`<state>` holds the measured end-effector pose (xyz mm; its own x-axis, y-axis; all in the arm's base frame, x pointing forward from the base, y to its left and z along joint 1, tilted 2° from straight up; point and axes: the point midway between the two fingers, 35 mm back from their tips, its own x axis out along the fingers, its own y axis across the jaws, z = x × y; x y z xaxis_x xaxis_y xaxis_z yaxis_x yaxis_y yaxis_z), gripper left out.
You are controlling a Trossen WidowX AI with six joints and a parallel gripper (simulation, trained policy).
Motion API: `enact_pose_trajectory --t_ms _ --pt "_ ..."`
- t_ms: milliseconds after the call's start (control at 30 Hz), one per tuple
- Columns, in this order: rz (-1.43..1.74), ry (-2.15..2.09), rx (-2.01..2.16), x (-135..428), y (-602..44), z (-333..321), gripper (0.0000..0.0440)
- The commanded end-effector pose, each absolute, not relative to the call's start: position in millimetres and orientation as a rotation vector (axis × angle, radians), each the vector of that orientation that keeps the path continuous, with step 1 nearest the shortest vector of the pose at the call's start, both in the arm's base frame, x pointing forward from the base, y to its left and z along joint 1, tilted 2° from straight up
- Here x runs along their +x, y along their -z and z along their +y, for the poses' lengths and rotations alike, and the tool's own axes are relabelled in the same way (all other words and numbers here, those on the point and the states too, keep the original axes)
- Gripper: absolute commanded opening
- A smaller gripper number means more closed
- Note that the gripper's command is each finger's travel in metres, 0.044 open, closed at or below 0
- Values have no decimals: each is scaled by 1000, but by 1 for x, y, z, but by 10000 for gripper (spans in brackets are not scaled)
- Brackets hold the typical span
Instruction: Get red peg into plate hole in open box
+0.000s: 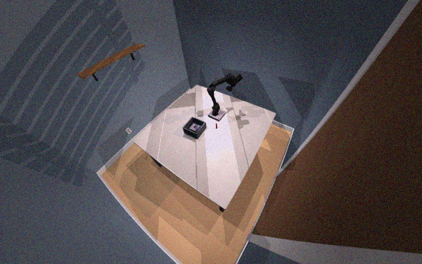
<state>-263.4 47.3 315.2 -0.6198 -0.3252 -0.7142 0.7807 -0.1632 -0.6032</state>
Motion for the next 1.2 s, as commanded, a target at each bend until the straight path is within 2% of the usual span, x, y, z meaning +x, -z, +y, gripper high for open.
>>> enact_pose_trajectory --t_ms 0,67,600,1167 --pt "1344 1898 571 -264 -318 51 418" --pt "1324 1961 617 -263 -320 60 440" --pt "970 2419 988 -242 -318 118 440" --pt "421 2861 1311 -204 -311 171 440"
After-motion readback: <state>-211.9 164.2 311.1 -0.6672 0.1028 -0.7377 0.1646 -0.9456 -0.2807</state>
